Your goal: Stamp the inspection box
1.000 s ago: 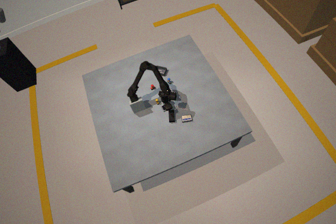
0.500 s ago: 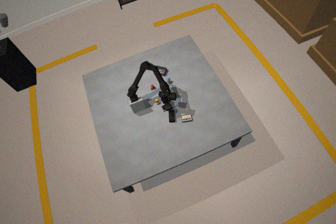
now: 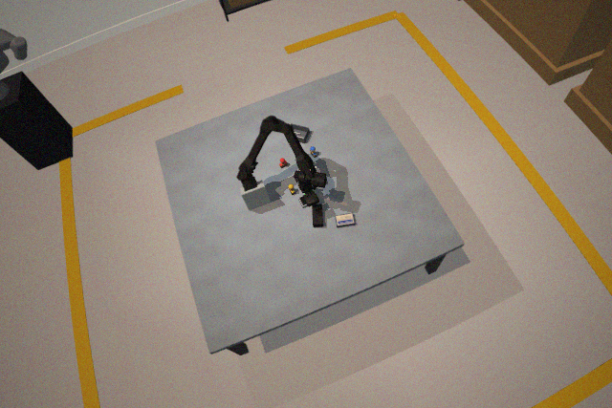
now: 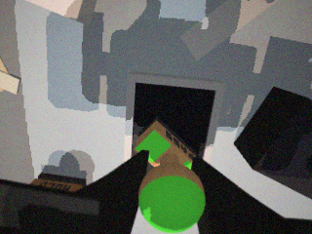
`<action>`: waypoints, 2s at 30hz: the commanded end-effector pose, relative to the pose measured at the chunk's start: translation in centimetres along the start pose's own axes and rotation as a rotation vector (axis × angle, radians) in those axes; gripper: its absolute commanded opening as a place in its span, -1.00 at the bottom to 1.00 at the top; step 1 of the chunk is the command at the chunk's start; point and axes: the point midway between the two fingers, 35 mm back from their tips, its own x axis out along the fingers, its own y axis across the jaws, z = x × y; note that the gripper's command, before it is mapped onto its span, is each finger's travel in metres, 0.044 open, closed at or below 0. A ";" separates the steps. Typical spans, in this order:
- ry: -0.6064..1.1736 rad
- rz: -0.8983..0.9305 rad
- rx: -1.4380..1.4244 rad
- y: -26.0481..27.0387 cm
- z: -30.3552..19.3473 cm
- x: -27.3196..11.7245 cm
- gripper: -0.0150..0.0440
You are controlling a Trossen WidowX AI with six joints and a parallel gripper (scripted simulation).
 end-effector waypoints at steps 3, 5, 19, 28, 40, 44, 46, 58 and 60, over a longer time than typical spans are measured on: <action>-0.002 0.002 0.001 0.0 0.1 0.2 -0.49; -0.002 0.002 0.001 0.0 0.1 0.2 -0.49; -0.002 0.002 0.001 0.0 0.1 0.2 -0.49; -0.002 0.002 0.001 0.0 0.1 0.3 -0.49; -0.002 0.002 0.001 0.0 0.1 0.2 -0.49; -0.002 0.002 0.001 0.0 0.1 0.0 -0.49; -0.002 0.002 0.001 0.0 0.1 -0.1 -0.49; -0.002 0.001 0.001 0.0 0.1 -0.6 -0.49; -0.002 0.001 0.001 0.0 0.1 -0.7 -0.49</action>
